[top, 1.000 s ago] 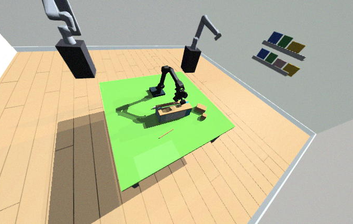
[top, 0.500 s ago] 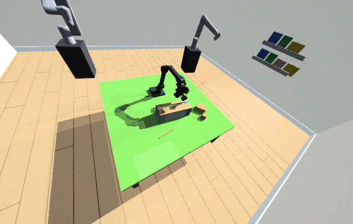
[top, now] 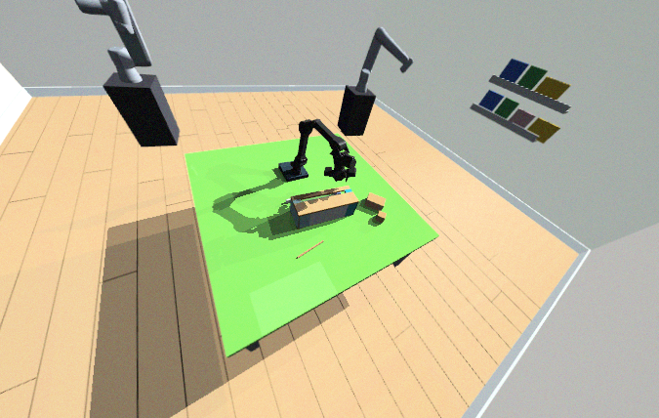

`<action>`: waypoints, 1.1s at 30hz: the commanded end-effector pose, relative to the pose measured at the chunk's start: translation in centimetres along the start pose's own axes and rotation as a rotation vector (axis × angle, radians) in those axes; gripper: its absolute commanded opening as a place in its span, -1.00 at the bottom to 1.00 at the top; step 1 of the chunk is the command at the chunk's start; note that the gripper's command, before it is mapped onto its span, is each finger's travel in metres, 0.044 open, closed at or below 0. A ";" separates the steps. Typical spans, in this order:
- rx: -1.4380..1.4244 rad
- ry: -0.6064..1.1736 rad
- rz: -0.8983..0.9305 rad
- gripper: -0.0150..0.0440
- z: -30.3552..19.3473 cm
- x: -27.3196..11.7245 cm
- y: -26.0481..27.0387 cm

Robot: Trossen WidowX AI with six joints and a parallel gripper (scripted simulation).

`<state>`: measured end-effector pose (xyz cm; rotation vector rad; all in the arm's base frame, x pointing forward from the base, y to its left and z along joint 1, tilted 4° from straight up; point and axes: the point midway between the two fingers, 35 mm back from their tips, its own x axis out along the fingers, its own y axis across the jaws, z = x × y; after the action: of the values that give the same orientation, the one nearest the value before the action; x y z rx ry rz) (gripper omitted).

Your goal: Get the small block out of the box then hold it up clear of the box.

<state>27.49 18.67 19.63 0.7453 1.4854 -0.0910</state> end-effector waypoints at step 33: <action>-3.070 0.089 -0.571 0.47 -3.8 0.8 0.6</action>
<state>25.78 21.16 19.35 -1.2717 0.8014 1.1108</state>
